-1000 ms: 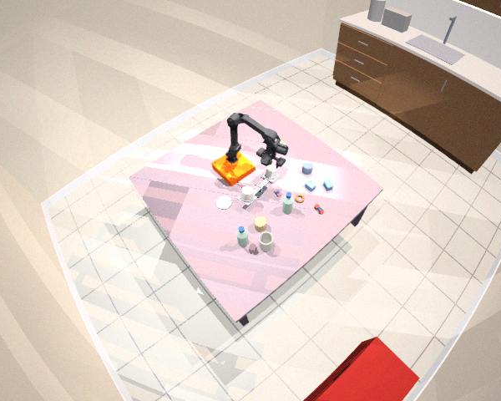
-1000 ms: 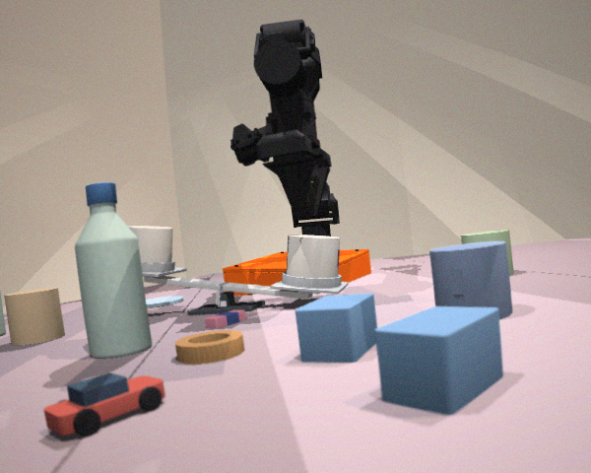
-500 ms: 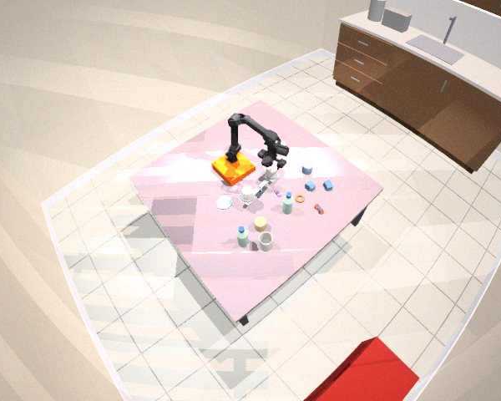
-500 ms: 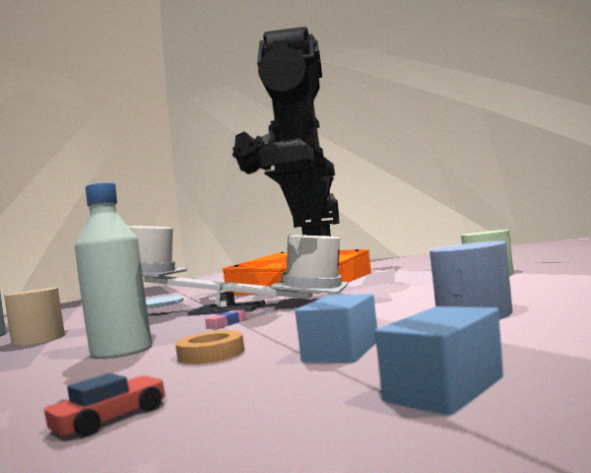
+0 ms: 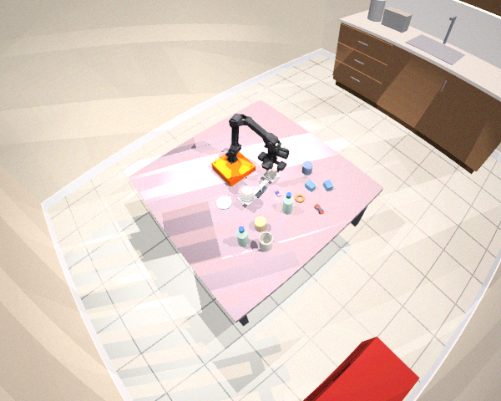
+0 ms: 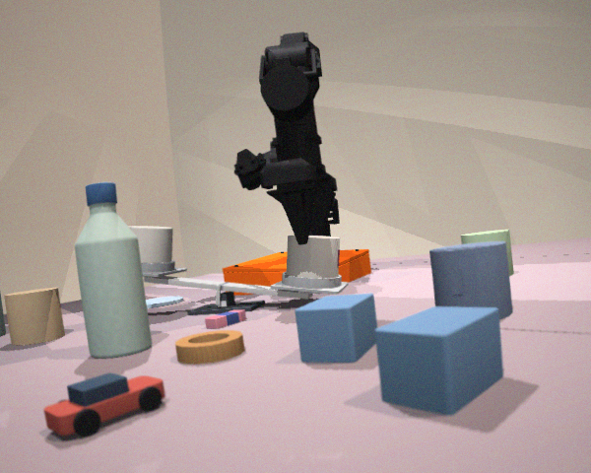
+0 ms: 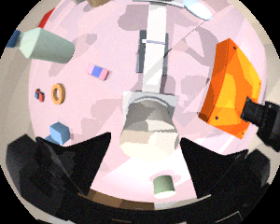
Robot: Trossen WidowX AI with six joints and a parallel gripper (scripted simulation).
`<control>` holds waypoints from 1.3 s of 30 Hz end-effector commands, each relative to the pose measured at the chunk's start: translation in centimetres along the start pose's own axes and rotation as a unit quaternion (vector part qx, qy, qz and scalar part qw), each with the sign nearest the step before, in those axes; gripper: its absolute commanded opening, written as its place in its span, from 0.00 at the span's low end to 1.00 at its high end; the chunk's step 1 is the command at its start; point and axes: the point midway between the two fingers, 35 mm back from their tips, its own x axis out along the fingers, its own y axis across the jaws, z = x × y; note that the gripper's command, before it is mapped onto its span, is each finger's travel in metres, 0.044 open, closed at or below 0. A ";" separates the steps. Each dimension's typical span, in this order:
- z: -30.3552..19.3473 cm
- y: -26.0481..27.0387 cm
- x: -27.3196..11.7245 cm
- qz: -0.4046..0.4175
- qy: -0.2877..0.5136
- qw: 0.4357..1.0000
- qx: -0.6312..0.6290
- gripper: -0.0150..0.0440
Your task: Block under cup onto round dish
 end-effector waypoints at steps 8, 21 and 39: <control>0.1 -0.2 2.0 -0.002 -0.003 1.000 0.002 1.00; 0.2 -0.4 3.7 -0.002 -0.003 1.000 0.002 0.96; 0.1 -0.3 3.3 -0.002 -0.003 1.000 0.002 0.45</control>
